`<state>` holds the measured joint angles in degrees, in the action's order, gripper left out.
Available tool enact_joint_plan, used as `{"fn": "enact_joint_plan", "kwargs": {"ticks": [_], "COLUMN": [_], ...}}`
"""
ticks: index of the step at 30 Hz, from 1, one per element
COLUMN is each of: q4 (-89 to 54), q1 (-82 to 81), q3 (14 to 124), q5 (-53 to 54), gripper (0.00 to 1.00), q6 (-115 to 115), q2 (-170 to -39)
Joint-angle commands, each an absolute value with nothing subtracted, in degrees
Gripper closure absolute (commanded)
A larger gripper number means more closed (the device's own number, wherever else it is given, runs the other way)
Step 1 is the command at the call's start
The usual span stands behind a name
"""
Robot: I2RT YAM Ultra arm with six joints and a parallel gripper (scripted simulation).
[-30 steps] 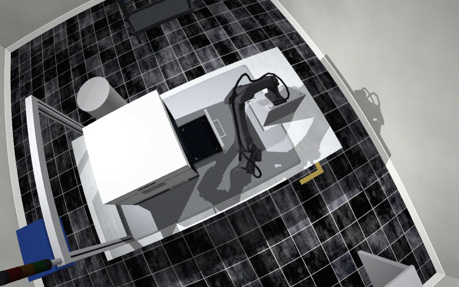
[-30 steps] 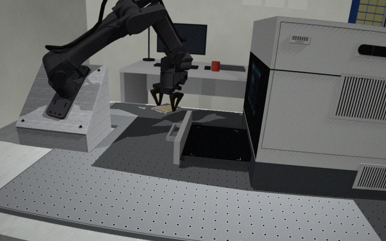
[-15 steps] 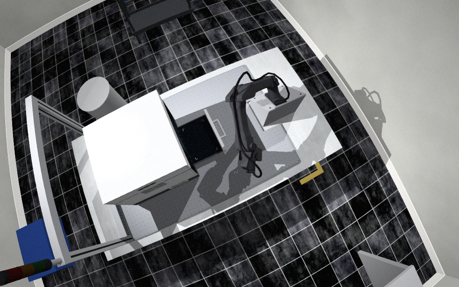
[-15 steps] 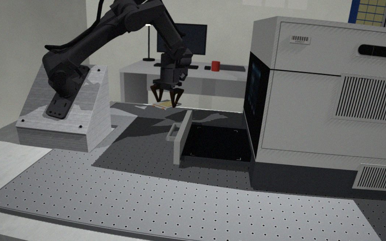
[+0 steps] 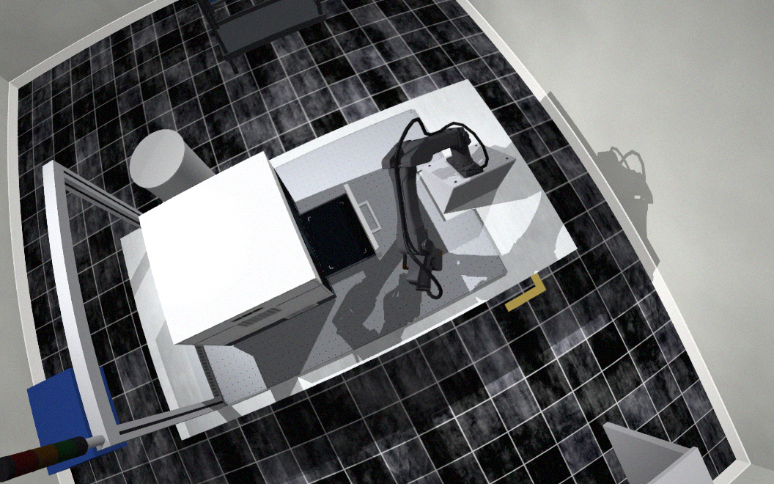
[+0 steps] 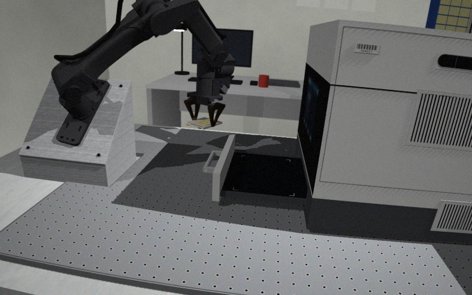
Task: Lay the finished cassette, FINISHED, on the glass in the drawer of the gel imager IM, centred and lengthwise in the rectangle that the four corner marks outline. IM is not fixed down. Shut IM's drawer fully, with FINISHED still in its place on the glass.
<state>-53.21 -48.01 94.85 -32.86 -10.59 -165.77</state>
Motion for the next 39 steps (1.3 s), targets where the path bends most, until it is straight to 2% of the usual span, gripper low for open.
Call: {"fn": "enact_joint_plan", "kwargs": {"ticks": [1, 39], "q4": [-55.1, -59.7], "q1": [-50.1, -51.9], "q3": [97.0, 99.7], "q5": [-32.0, -31.2], "gripper": [1.00, 1.00], "q6": [-9.6, -7.8], "q2": [-163.1, -162.0]}}
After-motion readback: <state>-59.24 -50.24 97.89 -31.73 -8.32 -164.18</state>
